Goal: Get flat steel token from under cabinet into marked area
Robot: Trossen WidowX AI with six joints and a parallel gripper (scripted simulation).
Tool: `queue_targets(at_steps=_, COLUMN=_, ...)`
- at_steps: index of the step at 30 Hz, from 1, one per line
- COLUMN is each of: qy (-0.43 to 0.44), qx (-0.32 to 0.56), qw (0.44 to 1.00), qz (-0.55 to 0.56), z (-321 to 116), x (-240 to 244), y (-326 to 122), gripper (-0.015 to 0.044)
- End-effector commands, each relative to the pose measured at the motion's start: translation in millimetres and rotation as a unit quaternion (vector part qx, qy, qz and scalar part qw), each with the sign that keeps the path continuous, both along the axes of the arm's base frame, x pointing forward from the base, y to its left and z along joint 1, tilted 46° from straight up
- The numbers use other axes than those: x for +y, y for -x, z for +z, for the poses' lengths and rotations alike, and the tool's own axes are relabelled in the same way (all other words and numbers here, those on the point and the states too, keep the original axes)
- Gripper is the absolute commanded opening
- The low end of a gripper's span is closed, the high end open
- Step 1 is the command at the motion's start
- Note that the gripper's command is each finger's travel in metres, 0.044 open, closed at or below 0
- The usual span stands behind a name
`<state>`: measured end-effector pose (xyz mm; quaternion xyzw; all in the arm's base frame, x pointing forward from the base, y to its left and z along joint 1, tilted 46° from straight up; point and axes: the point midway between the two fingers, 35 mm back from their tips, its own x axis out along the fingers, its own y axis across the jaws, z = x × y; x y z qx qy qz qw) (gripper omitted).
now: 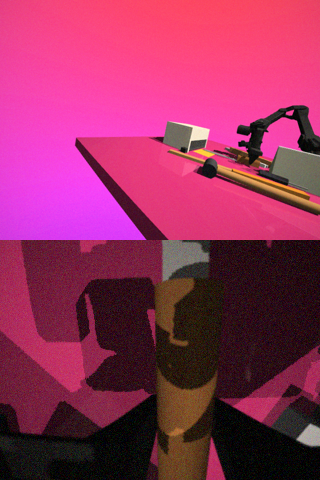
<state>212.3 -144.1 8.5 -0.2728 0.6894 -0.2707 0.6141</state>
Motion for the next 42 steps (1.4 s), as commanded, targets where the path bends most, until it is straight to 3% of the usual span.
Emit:
queue_targets(at_steps=1, qy=0.0, qx=-0.001, qw=1.0, qz=-0.001, z=0, x=0, y=-1, gripper=0.0)
queue_targets(at_steps=42, qy=0.001, qx=-0.004, qw=1.0, qz=-0.005, z=-2, x=-2, y=-46, gripper=0.0)
